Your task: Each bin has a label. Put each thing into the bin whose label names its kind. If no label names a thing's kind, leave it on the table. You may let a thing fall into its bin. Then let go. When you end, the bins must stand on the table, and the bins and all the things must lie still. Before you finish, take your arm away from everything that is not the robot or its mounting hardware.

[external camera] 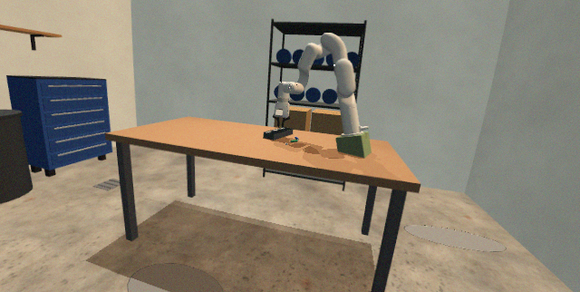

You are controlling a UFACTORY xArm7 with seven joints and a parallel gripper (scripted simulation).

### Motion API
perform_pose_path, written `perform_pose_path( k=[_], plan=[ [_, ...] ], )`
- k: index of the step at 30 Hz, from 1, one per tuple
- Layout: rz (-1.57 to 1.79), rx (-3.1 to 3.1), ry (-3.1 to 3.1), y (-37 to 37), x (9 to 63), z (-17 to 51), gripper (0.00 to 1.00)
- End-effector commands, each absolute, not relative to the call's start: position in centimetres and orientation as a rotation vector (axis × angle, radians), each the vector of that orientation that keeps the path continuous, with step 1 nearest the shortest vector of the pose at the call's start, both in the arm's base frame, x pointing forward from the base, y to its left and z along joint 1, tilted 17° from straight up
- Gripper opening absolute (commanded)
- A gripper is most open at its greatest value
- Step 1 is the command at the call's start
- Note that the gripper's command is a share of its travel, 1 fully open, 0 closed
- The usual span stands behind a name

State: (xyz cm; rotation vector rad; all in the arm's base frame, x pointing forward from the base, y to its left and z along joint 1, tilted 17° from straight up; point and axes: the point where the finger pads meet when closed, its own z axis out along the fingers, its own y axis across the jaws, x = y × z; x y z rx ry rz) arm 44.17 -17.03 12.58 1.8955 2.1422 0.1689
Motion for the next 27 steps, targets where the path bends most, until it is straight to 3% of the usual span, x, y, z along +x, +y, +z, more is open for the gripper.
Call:
perform_pose_path(
  k=[1, 27],
  plan=[
    [0.186, 2.059, 1.985, -17.08, 44.27, 12.73, 0.00],
    [0.214, 2.385, 1.604, -17.07, 44.27, 12.74, 0.00]
  ],
)
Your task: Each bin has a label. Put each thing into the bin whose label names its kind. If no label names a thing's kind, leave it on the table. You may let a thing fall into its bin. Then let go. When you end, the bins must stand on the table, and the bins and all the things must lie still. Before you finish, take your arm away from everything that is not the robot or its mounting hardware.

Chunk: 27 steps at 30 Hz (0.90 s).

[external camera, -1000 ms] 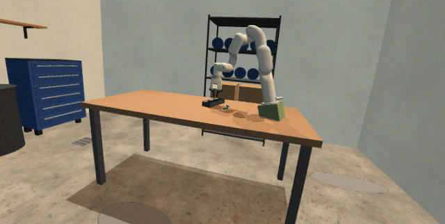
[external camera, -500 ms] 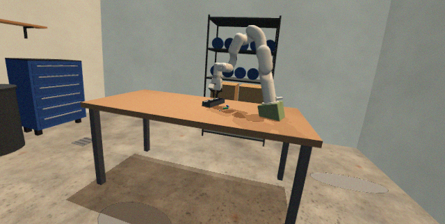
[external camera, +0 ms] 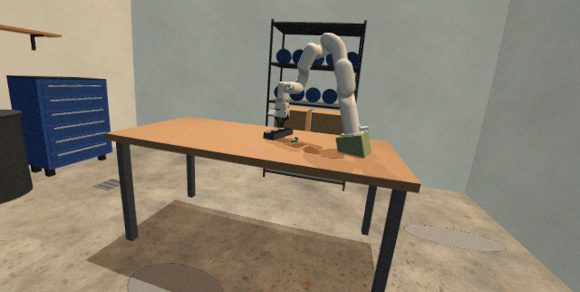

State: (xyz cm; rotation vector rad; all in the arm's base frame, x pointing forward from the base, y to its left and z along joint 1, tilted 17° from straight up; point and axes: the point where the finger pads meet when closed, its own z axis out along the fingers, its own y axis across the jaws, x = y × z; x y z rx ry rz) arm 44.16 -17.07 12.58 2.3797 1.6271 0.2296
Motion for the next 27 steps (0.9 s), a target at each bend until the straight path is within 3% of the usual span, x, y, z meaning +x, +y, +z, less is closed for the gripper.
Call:
perform_pose_path(
  k=[1, 27],
  plan=[
    [0.214, 2.385, 1.604, -17.1, 44.3, 12.7, 0.00],
    [0.214, 2.385, 1.604, -17.5, 45.2, 9.5, 0.00]
  ],
)
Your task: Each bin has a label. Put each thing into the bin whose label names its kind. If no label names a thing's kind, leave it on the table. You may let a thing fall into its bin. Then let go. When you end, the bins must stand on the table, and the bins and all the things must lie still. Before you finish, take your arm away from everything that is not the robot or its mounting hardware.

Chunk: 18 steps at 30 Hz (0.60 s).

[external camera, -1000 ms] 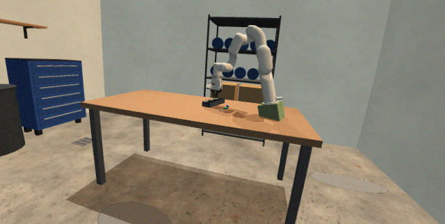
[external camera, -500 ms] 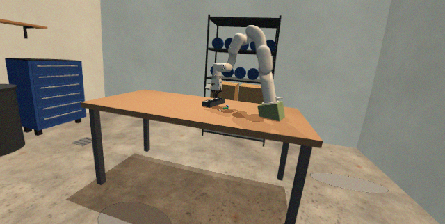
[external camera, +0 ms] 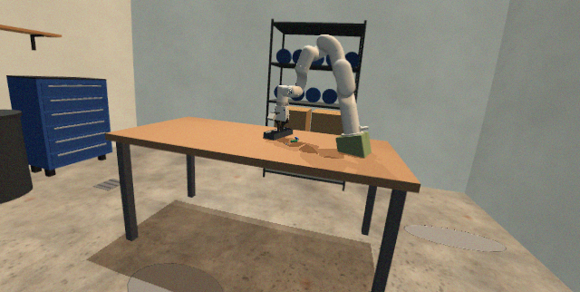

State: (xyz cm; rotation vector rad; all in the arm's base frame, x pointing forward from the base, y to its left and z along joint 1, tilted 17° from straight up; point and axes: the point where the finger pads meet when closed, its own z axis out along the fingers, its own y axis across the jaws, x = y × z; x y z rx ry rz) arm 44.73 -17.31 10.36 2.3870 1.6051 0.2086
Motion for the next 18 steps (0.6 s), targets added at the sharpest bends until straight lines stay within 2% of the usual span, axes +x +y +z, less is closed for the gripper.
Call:
perform_pose_path(
  k=[1, 18],
  plan=[
    [0.214, 2.385, 1.604, -17.48, 45.18, 9.48, 0.00],
    [0.214, 2.385, 1.604, -17.61, 45.50, 8.50, 0.00]
  ],
)
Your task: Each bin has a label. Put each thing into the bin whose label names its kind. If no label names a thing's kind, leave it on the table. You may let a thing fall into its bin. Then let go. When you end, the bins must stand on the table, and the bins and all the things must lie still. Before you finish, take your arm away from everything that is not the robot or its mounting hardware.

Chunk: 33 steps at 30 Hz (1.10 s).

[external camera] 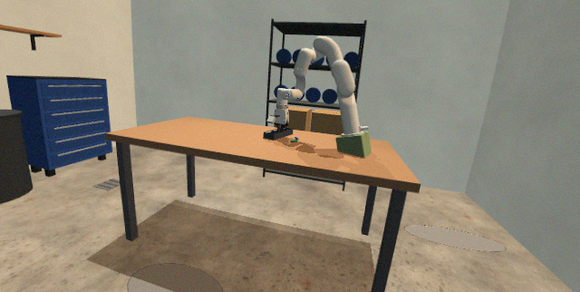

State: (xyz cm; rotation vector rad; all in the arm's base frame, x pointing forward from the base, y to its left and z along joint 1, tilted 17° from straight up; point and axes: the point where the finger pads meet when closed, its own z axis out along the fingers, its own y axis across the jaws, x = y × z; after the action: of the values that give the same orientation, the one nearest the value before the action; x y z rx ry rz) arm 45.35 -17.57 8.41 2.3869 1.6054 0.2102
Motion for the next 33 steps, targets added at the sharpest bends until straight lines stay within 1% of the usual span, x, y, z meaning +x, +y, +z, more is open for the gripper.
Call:
perform_pose_path(
  k=[1, 7, 8, 25, 33],
  plan=[
    [0.214, 2.385, 1.604, -17.6, 45.5, 8.5, 0.00],
    [0.214, 2.385, 1.604, -17.6, 45.5, 8.5, 0.00],
    [0.214, 2.385, 1.604, -17.6, 45.5, 8.5, 0.30],
    [0.214, 2.385, 1.604, -17.6, 45.5, 8.5, 0.30],
    [0.214, 2.385, 1.604, -17.5, 45.2, 9.5, 0.30]
  ],
)
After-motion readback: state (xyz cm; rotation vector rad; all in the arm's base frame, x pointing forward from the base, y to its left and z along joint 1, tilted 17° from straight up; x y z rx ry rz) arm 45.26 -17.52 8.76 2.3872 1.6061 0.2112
